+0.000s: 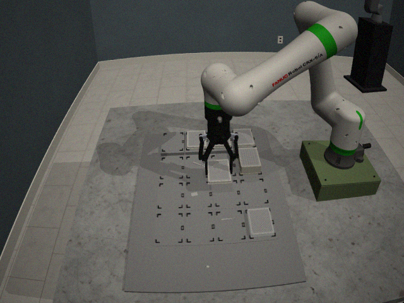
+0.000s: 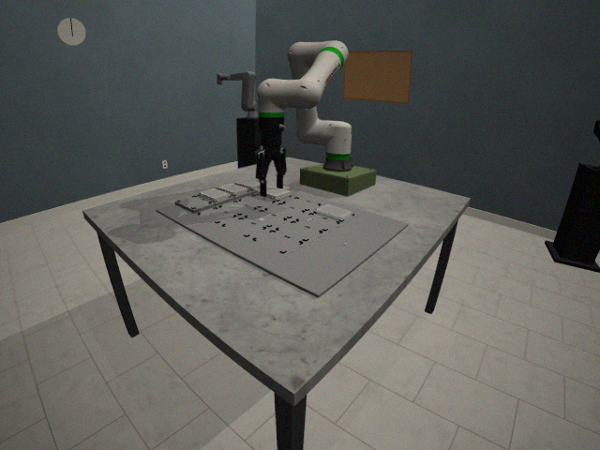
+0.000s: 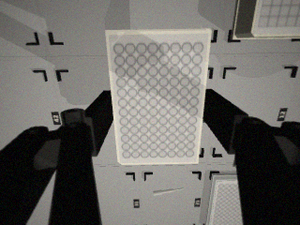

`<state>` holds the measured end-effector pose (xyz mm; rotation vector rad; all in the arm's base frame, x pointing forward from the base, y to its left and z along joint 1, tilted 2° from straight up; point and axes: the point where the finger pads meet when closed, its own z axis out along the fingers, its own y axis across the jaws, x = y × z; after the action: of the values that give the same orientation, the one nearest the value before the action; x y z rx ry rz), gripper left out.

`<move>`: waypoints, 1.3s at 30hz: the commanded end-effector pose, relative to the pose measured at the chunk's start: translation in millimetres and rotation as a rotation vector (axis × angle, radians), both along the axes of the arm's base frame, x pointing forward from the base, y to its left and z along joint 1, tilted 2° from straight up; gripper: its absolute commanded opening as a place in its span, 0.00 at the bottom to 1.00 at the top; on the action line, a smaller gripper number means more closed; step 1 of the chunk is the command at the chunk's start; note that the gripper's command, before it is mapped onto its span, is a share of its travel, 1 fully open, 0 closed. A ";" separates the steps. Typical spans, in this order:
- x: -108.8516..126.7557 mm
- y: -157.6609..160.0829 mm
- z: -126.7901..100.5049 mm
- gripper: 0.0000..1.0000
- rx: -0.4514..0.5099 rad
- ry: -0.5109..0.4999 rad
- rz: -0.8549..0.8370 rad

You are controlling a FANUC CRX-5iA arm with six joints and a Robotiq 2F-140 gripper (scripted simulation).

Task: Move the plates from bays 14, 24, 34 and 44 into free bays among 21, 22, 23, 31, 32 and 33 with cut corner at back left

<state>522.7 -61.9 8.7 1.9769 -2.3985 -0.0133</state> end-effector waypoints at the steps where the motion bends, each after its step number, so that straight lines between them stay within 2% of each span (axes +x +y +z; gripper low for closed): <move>1: -1.6 5.9 1.1 0.10 -0.001 -0.002 0.000; 20: -19.3 49.6 0.9 0.10 -0.001 -0.002 0.000; 33: -19.1 49.3 -0.4 0.10 -0.001 -0.002 0.000; 39: -19.1 48.7 -8.4 0.10 -0.001 -0.002 0.000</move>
<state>502.8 -12.9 2.6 1.9765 -2.3987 -0.0126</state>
